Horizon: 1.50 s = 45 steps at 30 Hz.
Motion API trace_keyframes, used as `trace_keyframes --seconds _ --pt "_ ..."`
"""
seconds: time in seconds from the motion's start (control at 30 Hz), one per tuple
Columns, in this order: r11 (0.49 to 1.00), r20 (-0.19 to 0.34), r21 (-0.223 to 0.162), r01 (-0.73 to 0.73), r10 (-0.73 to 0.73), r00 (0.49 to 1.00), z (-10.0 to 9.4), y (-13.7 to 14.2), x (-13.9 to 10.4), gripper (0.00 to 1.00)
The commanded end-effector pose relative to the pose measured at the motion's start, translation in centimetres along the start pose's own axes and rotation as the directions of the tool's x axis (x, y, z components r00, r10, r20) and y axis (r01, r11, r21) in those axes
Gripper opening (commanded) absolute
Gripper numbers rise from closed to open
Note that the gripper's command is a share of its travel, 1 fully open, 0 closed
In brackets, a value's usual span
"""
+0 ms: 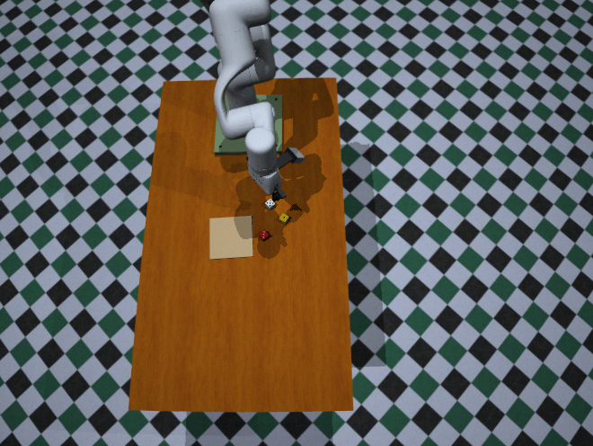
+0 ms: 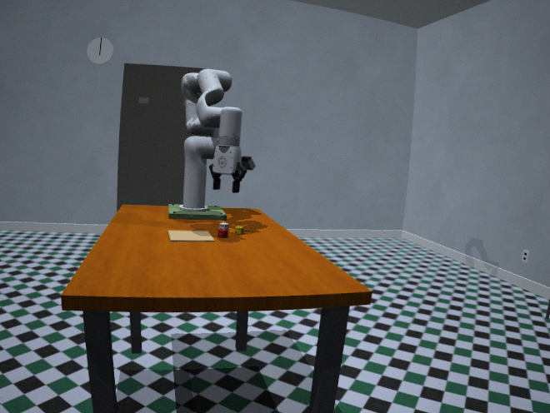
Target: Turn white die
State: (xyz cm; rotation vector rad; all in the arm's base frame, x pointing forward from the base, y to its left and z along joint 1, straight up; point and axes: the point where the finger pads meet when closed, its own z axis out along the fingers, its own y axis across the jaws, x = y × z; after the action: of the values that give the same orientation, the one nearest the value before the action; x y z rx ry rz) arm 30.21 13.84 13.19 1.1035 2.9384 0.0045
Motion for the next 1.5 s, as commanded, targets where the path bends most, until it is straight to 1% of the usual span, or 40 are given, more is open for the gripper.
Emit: trace_keyframes --seconds 0.0,0.13,0.27,0.4,0.43,0.5,0.6,0.67,0.8,0.83,0.87,0.9,0.93,0.97,1.0,1.07,1.13,1.17,1.2,1.23,1.3,1.33,1.37,1.4,1.43,1.47 --pt "1.000 0.001 -0.003 -0.011 0.011 1.000 -0.1 0.1 0.0 1.00" --pt "0.997 0.001 -0.003 -0.079 0.079 0.997 0.0 0.1 -0.1 1.00" --pt "0.980 0.001 -0.003 -0.201 0.201 0.980 0.2 0.1 -0.1 1.00" --pt "0.931 0.000 -0.003 -0.364 0.364 0.931 0.5 0.2 -0.1 1.00" --pt "0.927 0.000 -0.003 -0.375 0.375 0.927 0.5 0.2 -0.1 1.00" --pt "0.886 0.000 -0.003 -0.463 0.463 0.886 0.7 0.2 -0.1 1.00" --pt "0.879 0.000 -0.003 -0.477 0.477 0.879 0.7 0.2 -0.1 1.00" --pt "0.813 -0.001 -0.003 -0.583 0.583 0.813 0.9 0.2 -0.1 1.00" --pt "0.726 -0.001 -0.003 -0.688 0.688 0.726 1.1 0.2 -0.1 1.00" --pt "0.693 -0.001 -0.003 -0.721 0.721 0.693 1.2 0.2 -0.1 1.00" --pt "0.674 -0.001 -0.003 -0.738 0.738 0.674 1.2 0.2 -0.1 1.00" --pt "0.637 -0.002 -0.003 -0.770 0.770 0.637 1.3 0.2 -0.1 1.00" --pt "0.617 -0.002 -0.003 -0.787 0.787 0.617 1.3 0.2 -0.1 1.00" --pt "0.579 -0.002 -0.003 -0.815 0.815 0.579 1.4 0.2 -0.1 1.00" --pt "0.555 -0.002 -0.003 -0.832 0.832 0.555 1.5 0.2 -0.1 1.00" --pt "0.489 -0.002 -0.003 -0.872 0.872 0.489 1.6 0.2 -0.1 1.00" --pt "0.489 -0.002 -0.003 -0.872 0.872 0.489 1.6 0.2 -0.1 1.00" --pt "0.417 -0.002 -0.003 -0.909 0.909 0.417 1.7 0.2 -0.1 1.00" --pt "0.366 -0.002 -0.002 -0.931 0.931 0.366 1.8 0.2 -0.1 1.00" --pt "0.342 -0.003 -0.002 -0.940 0.940 0.342 1.8 0.2 -0.1 1.00" --pt "0.273 -0.003 -0.002 -0.962 0.962 0.273 1.9 0.2 -0.1 1.00" --pt "0.263 -0.003 -0.002 -0.965 0.965 0.263 2.0 0.2 -0.1 1.00" --pt "0.199 -0.003 -0.002 -0.980 0.980 0.199 2.1 0.2 -0.1 1.00" --pt "0.182 -0.003 -0.002 -0.983 0.983 0.182 2.1 0.2 -0.1 1.00" --pt "0.128 -0.003 -0.002 -0.992 0.992 0.128 2.2 0.2 -0.1 1.00" --pt "0.099 -0.003 -0.002 -0.995 0.995 0.099 2.2 0.2 -0.1 1.00"
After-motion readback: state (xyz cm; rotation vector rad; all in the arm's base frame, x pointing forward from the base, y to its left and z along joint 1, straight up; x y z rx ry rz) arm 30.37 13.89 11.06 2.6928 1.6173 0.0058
